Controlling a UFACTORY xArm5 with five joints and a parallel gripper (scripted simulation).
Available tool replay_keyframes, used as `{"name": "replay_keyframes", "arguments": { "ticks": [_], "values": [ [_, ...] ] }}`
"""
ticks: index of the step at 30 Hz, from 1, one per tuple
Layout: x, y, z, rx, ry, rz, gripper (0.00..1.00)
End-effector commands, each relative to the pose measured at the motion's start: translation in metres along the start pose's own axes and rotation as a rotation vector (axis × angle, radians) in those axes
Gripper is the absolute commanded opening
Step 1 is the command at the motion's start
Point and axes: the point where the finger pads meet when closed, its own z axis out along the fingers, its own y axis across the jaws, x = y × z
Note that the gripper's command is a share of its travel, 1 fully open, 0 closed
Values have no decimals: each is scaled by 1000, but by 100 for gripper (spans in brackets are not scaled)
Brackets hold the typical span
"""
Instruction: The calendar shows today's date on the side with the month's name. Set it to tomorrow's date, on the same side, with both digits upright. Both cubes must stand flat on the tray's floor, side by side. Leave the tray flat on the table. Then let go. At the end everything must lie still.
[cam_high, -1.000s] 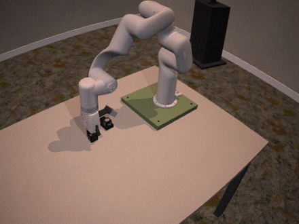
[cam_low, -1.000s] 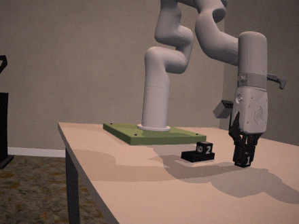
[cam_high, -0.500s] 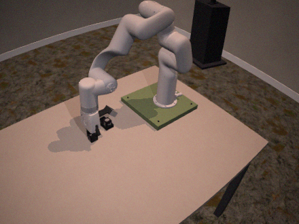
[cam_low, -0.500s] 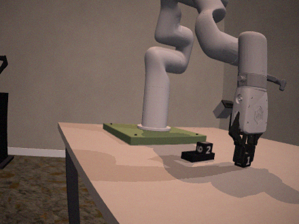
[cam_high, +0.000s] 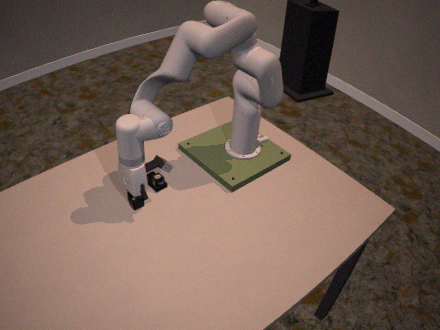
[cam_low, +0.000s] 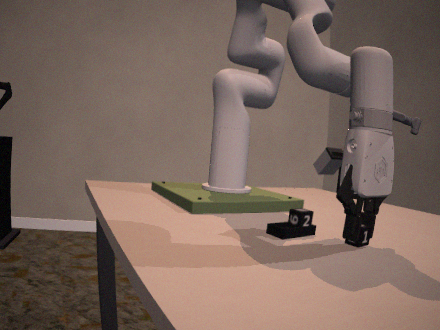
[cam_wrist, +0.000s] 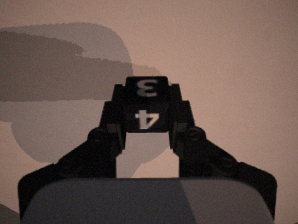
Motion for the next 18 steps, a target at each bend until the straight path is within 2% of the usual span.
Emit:
{"name": "replay_keyframes", "arguments": {
  "ticks": [1,18],
  "values": [
    [-1,0,0,0,-4,0,29],
    [-1,0,2,0,-4,0,29]
  ]
}}
